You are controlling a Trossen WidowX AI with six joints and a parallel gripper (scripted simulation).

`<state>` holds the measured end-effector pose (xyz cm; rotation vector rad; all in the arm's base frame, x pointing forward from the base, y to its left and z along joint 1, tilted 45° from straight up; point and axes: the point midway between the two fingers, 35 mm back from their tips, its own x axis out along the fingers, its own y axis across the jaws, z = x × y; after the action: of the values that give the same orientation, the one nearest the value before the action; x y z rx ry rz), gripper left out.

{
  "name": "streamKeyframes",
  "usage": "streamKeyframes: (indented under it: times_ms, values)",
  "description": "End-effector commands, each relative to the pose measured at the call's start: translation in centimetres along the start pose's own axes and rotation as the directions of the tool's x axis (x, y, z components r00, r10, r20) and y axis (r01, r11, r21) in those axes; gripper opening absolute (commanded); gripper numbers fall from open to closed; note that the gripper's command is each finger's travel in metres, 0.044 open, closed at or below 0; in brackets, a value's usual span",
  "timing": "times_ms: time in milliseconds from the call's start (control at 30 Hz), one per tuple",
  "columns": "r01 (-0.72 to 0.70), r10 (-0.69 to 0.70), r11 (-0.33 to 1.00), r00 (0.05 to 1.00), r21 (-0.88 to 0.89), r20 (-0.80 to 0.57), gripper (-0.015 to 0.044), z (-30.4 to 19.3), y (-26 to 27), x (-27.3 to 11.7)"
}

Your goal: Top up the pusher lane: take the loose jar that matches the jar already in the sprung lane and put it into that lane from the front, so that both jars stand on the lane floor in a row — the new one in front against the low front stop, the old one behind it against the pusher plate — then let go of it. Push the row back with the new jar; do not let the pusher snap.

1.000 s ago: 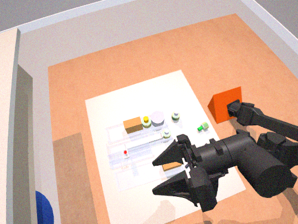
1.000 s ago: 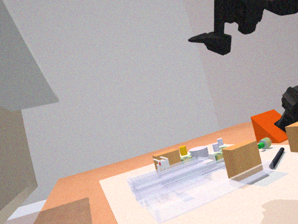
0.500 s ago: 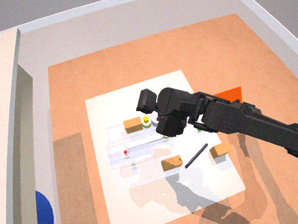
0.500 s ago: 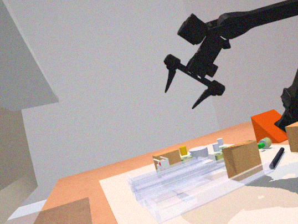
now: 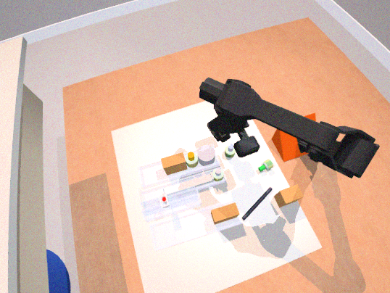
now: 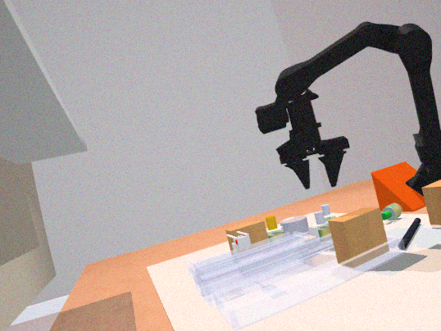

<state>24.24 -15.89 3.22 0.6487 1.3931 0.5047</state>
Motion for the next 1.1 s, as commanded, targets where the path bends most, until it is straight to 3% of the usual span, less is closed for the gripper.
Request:
streamKeyframes:
  times_ms: [0,467,1067]
  values:
    - [-0.019,0.019,0.999,1.000,0.026,-0.003,0.0440,0.1,0.3,-0.1]
    - [-0.020,0.020,0.999,1.000,0.025,-0.002,0.0440,0.3,0.6,4.8]
    - [-0.021,0.021,0.999,1.000,0.025,-0.002,0.0440,0.3,0.6,7.2]
